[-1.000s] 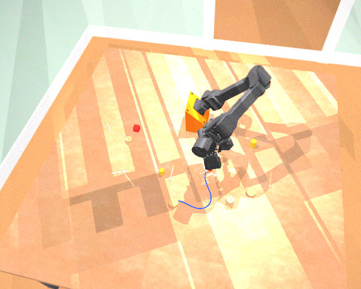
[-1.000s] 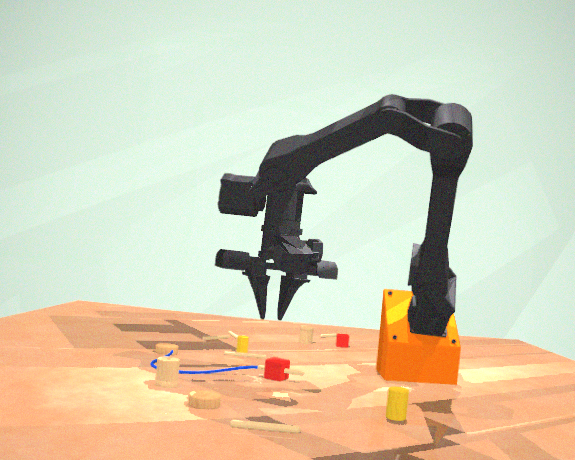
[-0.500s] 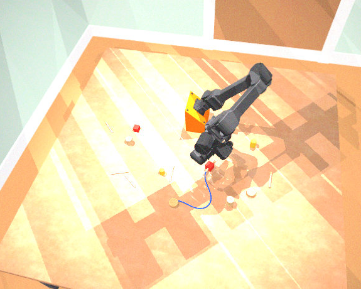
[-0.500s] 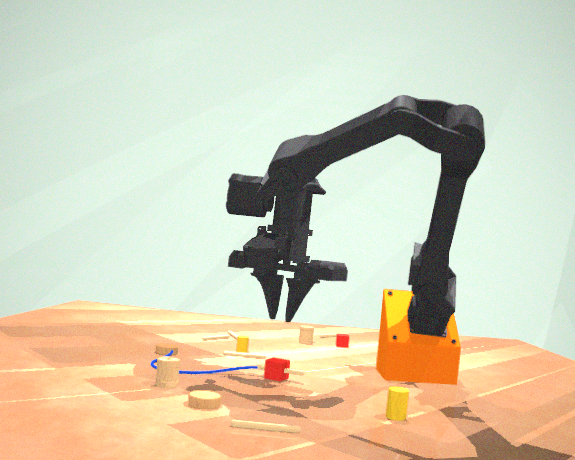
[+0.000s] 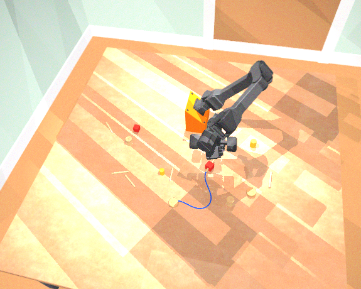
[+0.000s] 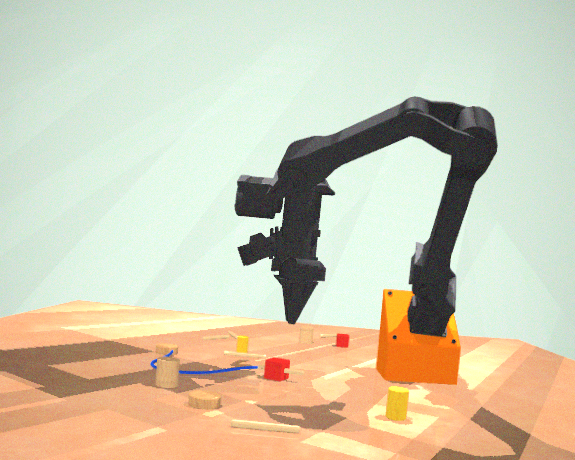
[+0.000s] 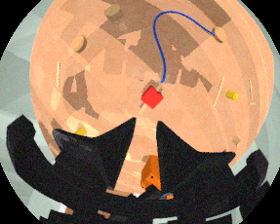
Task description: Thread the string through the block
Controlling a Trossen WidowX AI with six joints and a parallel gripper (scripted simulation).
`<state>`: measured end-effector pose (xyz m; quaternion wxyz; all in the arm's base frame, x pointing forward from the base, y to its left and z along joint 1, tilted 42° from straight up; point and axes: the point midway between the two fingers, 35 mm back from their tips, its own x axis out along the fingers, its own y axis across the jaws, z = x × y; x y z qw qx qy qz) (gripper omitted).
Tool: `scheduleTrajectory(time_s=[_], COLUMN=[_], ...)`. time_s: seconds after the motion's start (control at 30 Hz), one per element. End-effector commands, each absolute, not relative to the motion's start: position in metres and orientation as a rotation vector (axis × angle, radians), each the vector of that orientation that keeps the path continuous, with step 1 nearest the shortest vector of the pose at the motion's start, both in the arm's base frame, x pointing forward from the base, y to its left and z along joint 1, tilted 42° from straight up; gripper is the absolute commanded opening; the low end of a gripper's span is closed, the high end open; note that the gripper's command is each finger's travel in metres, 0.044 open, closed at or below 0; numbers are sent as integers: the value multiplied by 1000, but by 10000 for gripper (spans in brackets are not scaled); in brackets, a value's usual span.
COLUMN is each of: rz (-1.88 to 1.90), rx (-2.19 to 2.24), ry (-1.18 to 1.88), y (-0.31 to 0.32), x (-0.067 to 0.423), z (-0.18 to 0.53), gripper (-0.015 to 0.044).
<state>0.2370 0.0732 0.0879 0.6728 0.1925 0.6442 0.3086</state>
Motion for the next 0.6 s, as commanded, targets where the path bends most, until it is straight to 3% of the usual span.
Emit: scheduleTrajectory(time_s=[0.0,0.57], rz=[355,354], rx=[797,796], ry=[1626,1626], y=[77,81], x=[225,226], z=[88,83], gripper=[122,122])
